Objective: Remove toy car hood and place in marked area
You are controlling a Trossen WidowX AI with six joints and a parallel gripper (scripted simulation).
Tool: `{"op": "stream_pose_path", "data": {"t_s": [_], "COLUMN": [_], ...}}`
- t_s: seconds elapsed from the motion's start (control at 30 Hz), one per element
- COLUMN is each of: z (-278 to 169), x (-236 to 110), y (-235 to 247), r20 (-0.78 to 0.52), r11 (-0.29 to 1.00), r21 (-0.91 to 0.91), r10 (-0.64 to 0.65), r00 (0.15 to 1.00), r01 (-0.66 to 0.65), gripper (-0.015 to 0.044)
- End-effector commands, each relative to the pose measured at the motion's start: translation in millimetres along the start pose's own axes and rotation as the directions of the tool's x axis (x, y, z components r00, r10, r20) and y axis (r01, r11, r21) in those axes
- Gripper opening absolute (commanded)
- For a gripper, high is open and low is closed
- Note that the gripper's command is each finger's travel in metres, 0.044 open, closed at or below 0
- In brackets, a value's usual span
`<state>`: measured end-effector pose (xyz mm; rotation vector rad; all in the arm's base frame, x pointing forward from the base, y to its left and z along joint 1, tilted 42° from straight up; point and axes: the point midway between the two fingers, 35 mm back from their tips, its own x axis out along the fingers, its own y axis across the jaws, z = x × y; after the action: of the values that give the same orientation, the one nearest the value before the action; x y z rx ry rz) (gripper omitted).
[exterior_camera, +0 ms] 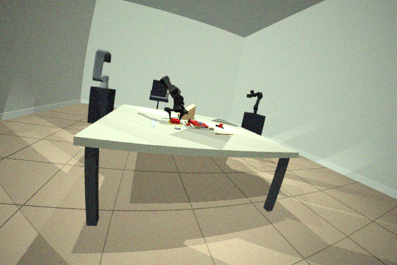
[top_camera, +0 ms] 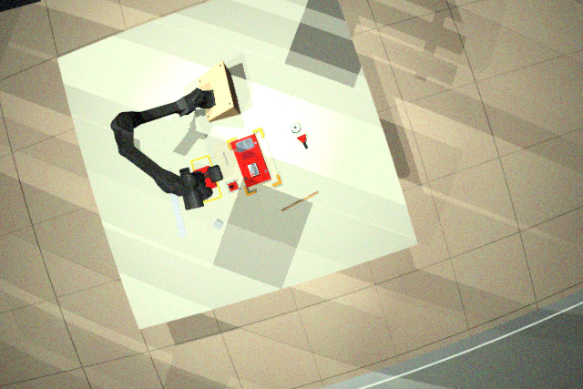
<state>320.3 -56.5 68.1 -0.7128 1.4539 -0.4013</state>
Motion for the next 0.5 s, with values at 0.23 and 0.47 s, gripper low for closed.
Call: {"op": "stream_pose_path", "data": {"t_s": [0.23,0.47], "z": [-0.2,-0.2], "x": [5.8,3.9], "y": [-0.4,-0.1], "r20": [-0.002,0.000], "r11": [1.000,1.000], "r21": [-0.005,0.000], "r10": [-0.006,0.000], "r00": [1.000,1.000], "r01": [0.006,0.000], "gripper": [0.0000,0.0184]}}
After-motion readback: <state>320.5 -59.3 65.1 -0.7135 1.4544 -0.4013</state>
